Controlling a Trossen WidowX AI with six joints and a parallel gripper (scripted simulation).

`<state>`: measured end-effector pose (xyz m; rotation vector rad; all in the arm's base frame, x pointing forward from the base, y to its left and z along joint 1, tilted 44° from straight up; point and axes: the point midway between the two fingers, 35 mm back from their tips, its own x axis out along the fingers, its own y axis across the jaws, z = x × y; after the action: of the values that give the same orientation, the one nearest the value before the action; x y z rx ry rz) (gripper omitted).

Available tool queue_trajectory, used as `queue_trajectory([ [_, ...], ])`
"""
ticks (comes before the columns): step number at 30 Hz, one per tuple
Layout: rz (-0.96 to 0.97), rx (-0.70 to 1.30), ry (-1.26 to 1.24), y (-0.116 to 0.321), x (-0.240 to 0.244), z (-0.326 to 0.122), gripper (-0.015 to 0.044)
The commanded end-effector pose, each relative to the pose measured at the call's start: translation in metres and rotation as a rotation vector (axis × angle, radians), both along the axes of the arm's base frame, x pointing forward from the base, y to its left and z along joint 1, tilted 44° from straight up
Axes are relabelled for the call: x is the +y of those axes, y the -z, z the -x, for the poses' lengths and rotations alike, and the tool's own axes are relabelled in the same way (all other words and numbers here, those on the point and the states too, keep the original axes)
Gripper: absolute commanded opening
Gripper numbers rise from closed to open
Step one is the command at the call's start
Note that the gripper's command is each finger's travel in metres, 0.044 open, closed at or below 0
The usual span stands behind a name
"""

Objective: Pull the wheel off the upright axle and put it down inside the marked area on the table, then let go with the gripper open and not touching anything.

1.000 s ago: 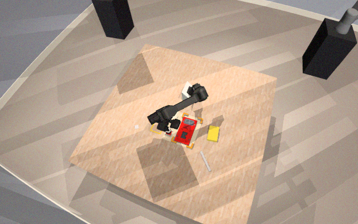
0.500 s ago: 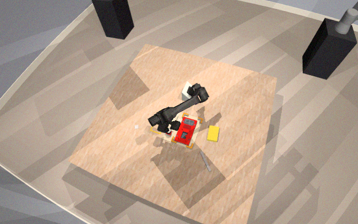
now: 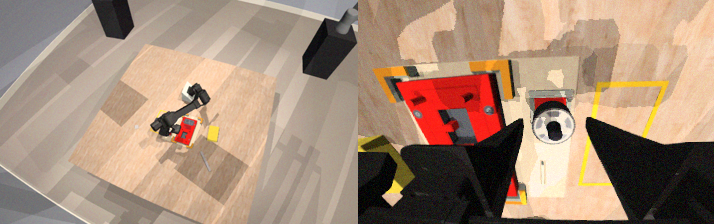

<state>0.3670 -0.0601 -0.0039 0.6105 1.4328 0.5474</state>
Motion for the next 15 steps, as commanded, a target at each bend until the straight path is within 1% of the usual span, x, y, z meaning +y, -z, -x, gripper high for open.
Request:
queue_trajectory([
  [1, -0.008, 0.007, 0.002, 0.0032, 0.0043, 0.0015, 0.03],
  [6, -0.008, 0.007, 0.002, 0.0032, 0.0043, 0.0015, 0.03],
  [9, 0.0, -0.001, 0.002, 0.0015, 0.0011, -0.0001, 0.0221],
  [15, 0.0, -0.001, 0.002, 0.0015, 0.0011, -0.0001, 0.0181],
])
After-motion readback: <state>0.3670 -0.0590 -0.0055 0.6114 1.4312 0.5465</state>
